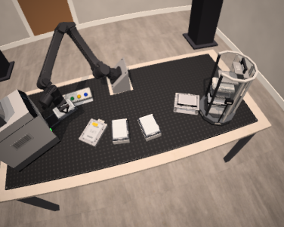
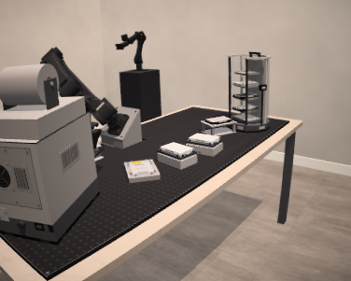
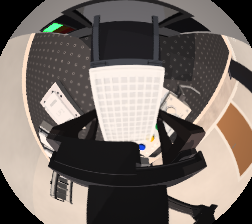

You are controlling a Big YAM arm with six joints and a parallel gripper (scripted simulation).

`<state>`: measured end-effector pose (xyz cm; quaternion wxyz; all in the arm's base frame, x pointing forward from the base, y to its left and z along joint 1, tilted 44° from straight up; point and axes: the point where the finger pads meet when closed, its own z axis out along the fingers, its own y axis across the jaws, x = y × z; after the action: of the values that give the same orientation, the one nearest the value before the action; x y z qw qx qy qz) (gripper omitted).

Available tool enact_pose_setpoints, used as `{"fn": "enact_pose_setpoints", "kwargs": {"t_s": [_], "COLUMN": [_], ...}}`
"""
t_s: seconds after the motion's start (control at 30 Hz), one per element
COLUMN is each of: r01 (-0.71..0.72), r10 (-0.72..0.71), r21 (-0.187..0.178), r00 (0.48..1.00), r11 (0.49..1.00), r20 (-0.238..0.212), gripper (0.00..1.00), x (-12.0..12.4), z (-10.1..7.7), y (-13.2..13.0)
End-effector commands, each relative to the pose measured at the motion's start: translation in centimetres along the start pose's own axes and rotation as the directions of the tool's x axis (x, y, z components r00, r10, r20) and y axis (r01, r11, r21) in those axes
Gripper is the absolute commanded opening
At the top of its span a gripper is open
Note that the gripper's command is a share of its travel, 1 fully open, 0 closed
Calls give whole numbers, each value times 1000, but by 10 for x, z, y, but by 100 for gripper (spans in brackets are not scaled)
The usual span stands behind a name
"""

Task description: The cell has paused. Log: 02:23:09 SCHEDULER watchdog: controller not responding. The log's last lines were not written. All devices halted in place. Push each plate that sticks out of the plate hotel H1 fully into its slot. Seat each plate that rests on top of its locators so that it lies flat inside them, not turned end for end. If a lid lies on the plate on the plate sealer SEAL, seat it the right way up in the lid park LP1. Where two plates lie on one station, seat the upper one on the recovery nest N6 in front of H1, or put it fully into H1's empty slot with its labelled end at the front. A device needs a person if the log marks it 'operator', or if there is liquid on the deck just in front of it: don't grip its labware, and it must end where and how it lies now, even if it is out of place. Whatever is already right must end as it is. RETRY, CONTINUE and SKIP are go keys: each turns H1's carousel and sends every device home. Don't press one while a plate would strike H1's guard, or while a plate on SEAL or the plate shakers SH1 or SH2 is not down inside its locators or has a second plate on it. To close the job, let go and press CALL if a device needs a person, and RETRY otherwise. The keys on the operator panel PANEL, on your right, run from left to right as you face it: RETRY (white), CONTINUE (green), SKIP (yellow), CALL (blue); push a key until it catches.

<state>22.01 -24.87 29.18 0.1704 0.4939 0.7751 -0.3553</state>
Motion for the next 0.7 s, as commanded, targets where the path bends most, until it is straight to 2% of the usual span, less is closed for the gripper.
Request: {"fn": "enact_pose_setpoints", "kwargs": {"t_s": [0.0, 0.67], "r01": [7, 1], "r10": [-7, -1], "r21": [1, 6], "r00": [1000, 1000], "r11": [1000, 1000], "r20": [-2, -5], "gripper": [82, 82], "x": [2, 1], "z": [4, 9], "y": [5, 0]}}
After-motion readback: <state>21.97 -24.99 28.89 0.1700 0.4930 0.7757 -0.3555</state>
